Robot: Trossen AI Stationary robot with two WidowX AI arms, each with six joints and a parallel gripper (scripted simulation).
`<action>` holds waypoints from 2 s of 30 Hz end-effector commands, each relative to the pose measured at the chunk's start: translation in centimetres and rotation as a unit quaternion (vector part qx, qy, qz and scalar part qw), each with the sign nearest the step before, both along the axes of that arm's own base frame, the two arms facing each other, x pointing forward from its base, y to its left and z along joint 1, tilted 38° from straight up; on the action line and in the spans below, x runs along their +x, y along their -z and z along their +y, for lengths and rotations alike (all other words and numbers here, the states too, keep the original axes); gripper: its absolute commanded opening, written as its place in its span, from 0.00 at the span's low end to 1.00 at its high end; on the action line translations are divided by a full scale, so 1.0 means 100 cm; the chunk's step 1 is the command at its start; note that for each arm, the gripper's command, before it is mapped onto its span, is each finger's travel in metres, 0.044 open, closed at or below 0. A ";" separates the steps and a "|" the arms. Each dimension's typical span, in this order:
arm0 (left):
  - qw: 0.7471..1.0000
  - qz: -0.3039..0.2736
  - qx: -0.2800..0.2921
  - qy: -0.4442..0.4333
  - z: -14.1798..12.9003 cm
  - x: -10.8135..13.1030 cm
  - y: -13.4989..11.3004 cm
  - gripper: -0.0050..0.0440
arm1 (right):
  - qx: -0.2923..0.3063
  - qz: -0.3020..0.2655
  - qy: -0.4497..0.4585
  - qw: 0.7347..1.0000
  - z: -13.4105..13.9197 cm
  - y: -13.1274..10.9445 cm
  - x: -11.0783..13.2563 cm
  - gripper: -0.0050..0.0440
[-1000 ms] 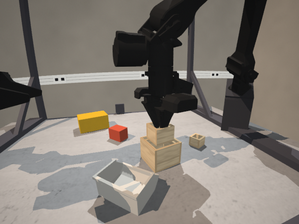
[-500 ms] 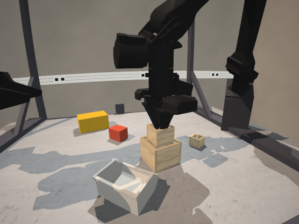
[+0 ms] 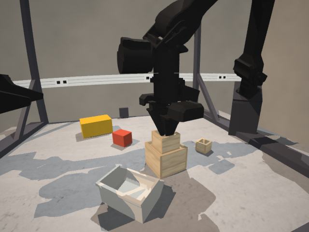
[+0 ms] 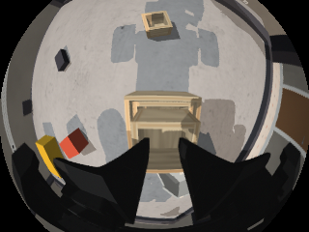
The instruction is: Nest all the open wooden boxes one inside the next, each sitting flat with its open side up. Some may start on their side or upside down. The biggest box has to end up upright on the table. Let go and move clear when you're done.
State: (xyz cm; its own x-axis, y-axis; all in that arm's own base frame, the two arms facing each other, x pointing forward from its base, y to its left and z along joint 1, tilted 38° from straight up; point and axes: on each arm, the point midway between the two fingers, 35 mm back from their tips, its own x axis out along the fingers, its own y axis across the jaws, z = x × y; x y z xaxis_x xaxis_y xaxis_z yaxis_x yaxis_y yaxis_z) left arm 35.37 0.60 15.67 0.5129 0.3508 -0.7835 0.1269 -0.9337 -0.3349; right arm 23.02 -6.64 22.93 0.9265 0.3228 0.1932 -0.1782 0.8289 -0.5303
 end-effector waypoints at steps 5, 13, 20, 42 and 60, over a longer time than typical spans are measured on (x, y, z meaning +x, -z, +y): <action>1.000 0.003 -0.001 0.001 0.002 0.001 0.005 0.53 | 0.001 0.001 0.000 1.000 0.000 0.000 0.000 0.92; 1.000 0.003 -0.001 0.001 0.005 0.005 0.011 0.53 | 0.001 0.001 0.000 1.000 0.000 0.000 0.000 0.92; 1.000 0.003 -0.001 0.001 0.008 0.010 0.018 0.53 | 0.001 0.001 0.000 1.000 0.000 0.000 0.000 0.92; 1.000 -0.008 -0.001 0.000 0.015 0.023 0.029 0.53 | 0.001 0.001 0.000 1.000 0.000 0.000 0.000 0.92; 1.000 0.001 0.000 0.000 0.016 0.022 0.037 0.53 | 0.001 0.001 0.000 1.000 0.000 0.000 0.000 0.92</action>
